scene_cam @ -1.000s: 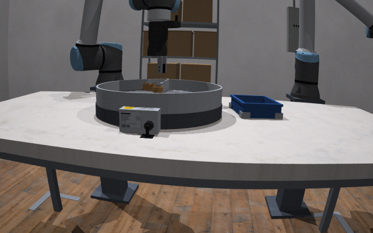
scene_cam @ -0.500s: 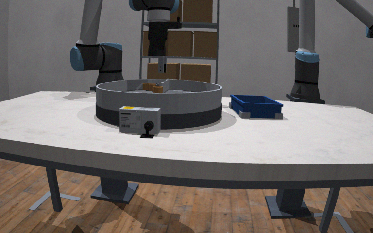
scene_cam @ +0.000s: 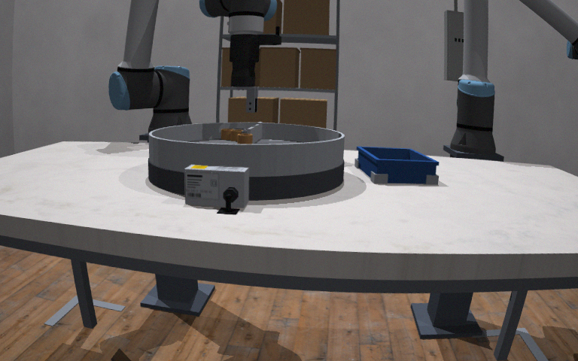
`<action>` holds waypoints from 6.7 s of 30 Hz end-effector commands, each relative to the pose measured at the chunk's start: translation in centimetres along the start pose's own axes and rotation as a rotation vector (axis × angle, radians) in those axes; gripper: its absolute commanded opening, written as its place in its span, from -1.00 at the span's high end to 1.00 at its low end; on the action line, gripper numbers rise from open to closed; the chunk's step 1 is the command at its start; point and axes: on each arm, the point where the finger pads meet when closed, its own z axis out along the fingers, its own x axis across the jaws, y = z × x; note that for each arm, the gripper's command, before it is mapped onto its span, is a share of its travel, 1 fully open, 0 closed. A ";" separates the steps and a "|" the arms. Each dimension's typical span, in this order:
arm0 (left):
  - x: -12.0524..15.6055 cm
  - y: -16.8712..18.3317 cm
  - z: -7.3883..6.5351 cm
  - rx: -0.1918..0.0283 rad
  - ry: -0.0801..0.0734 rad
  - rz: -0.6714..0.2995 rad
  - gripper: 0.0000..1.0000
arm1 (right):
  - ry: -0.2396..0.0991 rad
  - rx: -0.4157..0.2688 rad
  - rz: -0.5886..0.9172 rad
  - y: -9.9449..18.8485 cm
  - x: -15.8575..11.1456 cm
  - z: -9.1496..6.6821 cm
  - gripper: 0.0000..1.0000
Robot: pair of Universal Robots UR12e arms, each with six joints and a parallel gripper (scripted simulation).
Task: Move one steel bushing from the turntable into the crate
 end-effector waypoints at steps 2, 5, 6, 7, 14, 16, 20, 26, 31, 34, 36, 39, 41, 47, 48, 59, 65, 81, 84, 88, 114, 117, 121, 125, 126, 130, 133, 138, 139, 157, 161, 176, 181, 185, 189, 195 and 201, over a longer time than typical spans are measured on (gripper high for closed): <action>0.0 0.1 -0.1 -0.002 0.000 0.000 -1.00 | 0.001 0.002 -0.035 0.0 -0.2 -0.1 0.22; 0.0 0.1 -0.1 -0.002 0.000 0.000 -1.00 | 0.001 0.002 -0.053 0.0 -0.4 -0.1 0.22; 0.0 0.1 -0.1 -0.002 0.000 0.000 -1.00 | 0.001 0.002 -0.058 0.0 -0.4 -0.1 0.22; 0.0 0.1 -0.1 -0.002 0.000 0.000 -1.00 | 0.001 0.002 -0.063 0.1 -0.5 -0.1 0.22; 0.0 0.1 -0.1 -0.002 0.000 0.000 -1.00 | 0.001 0.001 -0.088 0.1 -0.7 -0.1 0.22; 0.0 0.1 -0.1 -0.002 0.000 0.000 -1.00 | 0.001 0.001 -0.090 0.1 -0.7 -0.1 0.22; 0.0 0.1 -0.1 -0.002 0.000 0.000 -1.00 | 0.001 0.001 -0.095 0.1 -0.8 -0.1 0.22; 0.0 0.1 -0.1 -0.002 0.000 0.000 -1.00 | 0.001 0.001 -0.100 0.1 -0.8 -0.1 0.22; 0.0 0.1 -0.1 -0.002 0.000 0.000 -1.00 | 0.001 0.001 -0.100 0.1 -0.8 -0.1 0.22; 0.0 0.1 -0.1 -0.002 0.000 0.000 -1.00 | 0.001 0.001 -0.100 0.1 -0.8 -0.1 0.22; 0.0 0.1 -0.1 -0.002 0.000 0.000 -1.00 | 0.001 0.001 -0.100 0.1 -0.8 -0.1 0.22; 0.0 0.1 -0.1 -0.002 0.000 0.000 -1.00 | 0.001 0.001 -0.100 0.1 -0.8 -0.1 0.22; 0.0 0.1 -0.1 -0.002 0.000 0.000 -1.00 | 0.001 0.001 -0.100 0.1 -0.8 -0.1 0.22; 0.0 0.1 -0.1 -0.002 0.000 0.000 -1.00 | 0.001 0.001 -0.100 0.1 -0.8 -0.1 0.22; 0.0 0.1 -0.1 -0.002 0.000 0.000 -1.00 | 0.001 0.001 -0.100 0.1 -0.8 -0.1 0.22; 0.0 0.1 -0.1 -0.002 0.000 0.000 -1.00 | 0.001 0.001 -0.100 0.1 -0.8 -0.1 0.22; 0.0 0.1 -0.1 -0.002 0.000 0.000 -1.00 | 0.001 0.001 -0.100 0.1 -0.8 -0.1 0.22; 0.0 0.1 -0.1 -0.002 0.000 0.000 -1.00 | 0.001 0.002 -0.101 0.1 -0.8 2.2 0.22; 0.0 0.1 -0.1 -0.002 0.000 0.000 -1.00 | 0.001 0.002 -0.101 0.1 -0.8 2.2 0.22; 0.0 0.1 -0.1 -0.002 0.000 0.000 -1.00 | 0.001 0.002 -0.101 0.1 -0.8 2.2 0.22; 0.0 0.1 -0.1 -0.002 0.000 0.000 -1.00 | 0.001 0.002 -0.101 0.1 -0.8 2.3 0.22; 0.0 0.1 -0.1 -0.002 0.000 0.000 -1.00 | 0.001 0.002 -0.101 0.1 -0.8 2.7 0.22; 0.0 0.1 -0.1 -0.002 0.000 0.000 -1.00 | 0.001 0.002 -0.101 0.1 -0.8 3.1 0.22; 0.0 0.1 -0.1 -0.002 0.000 0.000 -1.00 | 0.001 0.002 -0.101 0.1 -0.8 3.7 0.22; 0.0 0.1 -0.1 -0.002 0.000 0.000 -1.00 | 0.001 0.002 -0.101 0.1 -0.8 3.8 0.22; 0.0 0.1 -0.1 -0.002 0.000 0.000 -1.00 | 0.001 0.002 -0.101 0.1 -0.8 4.0 0.22; 0.0 0.1 -0.1 -0.002 0.000 0.000 -1.00 | 0.001 0.002 -0.101 0.1 -0.8 4.0 0.22; 0.0 0.1 -0.1 -0.002 0.000 0.000 -1.00 | 0.001 0.002 -0.101 0.1 -0.8 4.0 0.22; 0.0 0.1 -0.1 -0.002 0.000 0.000 -1.00 | 0.001 0.002 -0.101 0.1 -0.8 4.0 0.22; 0.0 0.1 -0.1 -0.002 0.000 0.000 -1.00 | 0.001 0.002 -0.101 0.1 -0.8 4.0 0.22; 0.0 0.1 -0.1 -0.002 0.000 0.000 -1.00 | 0.001 0.002 -0.101 0.1 -0.8 4.0 0.22; 0.0 0.1 -0.1 -0.002 0.000 0.000 -1.00 | 0.001 0.002 -0.101 0.1 -0.8 5.0 0.22; 0.0 0.1 -0.1 -0.002 0.000 0.000 -1.00 | 0.001 0.002 -0.101 0.1 -0.8 5.1 0.22; 0.0 0.1 -0.1 -0.002 0.000 0.000 -1.00 | 0.001 0.002 -0.101 0.1 -0.8 5.1 0.22; 0.0 0.1 -0.1 -0.002 0.000 0.000 -1.00 | 0.001 0.002 -0.101 0.1 -0.8 5.1 0.22; 0.0 0.1 -0.1 -0.002 0.000 0.000 -1.00 | 0.001 0.002 -0.101 0.1 -0.8 5.1 0.22; 0.0 0.1 -0.1 -0.002 0.000 0.000 -1.00 | 0.001 0.002 -0.101 0.1 -0.8 5.1 0.22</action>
